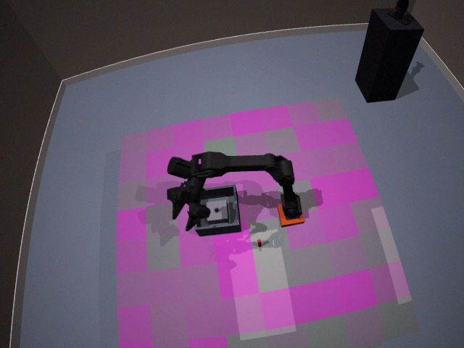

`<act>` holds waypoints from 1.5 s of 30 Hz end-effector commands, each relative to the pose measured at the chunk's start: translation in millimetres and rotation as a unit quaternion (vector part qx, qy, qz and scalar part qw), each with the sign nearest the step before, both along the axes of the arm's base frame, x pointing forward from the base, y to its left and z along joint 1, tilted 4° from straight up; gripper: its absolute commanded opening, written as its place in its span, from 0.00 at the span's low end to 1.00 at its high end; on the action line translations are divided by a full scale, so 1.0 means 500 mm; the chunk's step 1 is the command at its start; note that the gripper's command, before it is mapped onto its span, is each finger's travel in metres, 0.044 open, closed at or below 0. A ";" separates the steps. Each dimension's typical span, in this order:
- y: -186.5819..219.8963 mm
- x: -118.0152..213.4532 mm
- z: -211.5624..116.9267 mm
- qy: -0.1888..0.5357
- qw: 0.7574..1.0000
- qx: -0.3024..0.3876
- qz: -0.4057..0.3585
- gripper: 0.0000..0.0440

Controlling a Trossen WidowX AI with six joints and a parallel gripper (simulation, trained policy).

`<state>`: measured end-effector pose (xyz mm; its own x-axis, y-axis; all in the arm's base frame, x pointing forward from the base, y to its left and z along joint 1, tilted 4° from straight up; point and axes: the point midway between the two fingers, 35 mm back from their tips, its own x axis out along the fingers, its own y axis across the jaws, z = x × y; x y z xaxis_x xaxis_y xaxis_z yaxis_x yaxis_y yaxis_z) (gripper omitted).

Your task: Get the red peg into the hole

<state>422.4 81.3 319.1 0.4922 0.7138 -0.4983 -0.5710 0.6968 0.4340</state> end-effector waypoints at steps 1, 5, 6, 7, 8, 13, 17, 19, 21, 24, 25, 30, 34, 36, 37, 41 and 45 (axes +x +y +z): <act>0.007 -0.023 -0.028 0.061 0.998 0.002 -0.026 1.00; 0.016 -0.049 -0.057 0.124 0.991 0.003 -0.052 1.00; 0.018 -0.056 -0.064 0.140 0.988 0.002 -0.059 1.00; 0.021 -0.064 -0.071 0.155 0.986 0.001 -0.066 1.00; 0.023 -0.071 -0.078 0.171 0.983 0.001 -0.073 1.00; 0.035 -0.111 -0.112 0.247 0.963 -0.007 -0.108 1.00; 0.045 -0.147 -0.138 0.305 0.942 -0.017 -0.137 1.00; 0.050 -0.165 -0.151 0.332 0.931 -0.024 -0.151 1.00; 0.055 -0.185 -0.163 0.359 0.918 -0.032 -0.167 1.00; 0.062 -0.214 -0.181 0.397 0.897 -0.046 -0.191 1.00; 0.064 -0.225 -0.187 0.409 0.889 -0.051 -0.199 1.00; 0.074 -0.277 -0.216 0.463 0.849 -0.081 -0.242 1.00; 0.079 -0.319 -0.238 0.498 0.813 -0.109 -0.280 1.00; 0.081 -0.341 -0.250 0.512 0.795 -0.124 -0.300 1.00; 0.081 -0.351 -0.256 0.519 0.786 -0.132 -0.310 1.00; 0.082 -0.393 -0.280 0.538 0.748 -0.164 -0.353 1.00; 0.082 -0.435 -0.308 0.547 0.710 -0.197 -0.399 1.00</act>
<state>220.1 123.8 174.7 -0.1386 0.1932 -0.9713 0.5641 0.8215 0.0829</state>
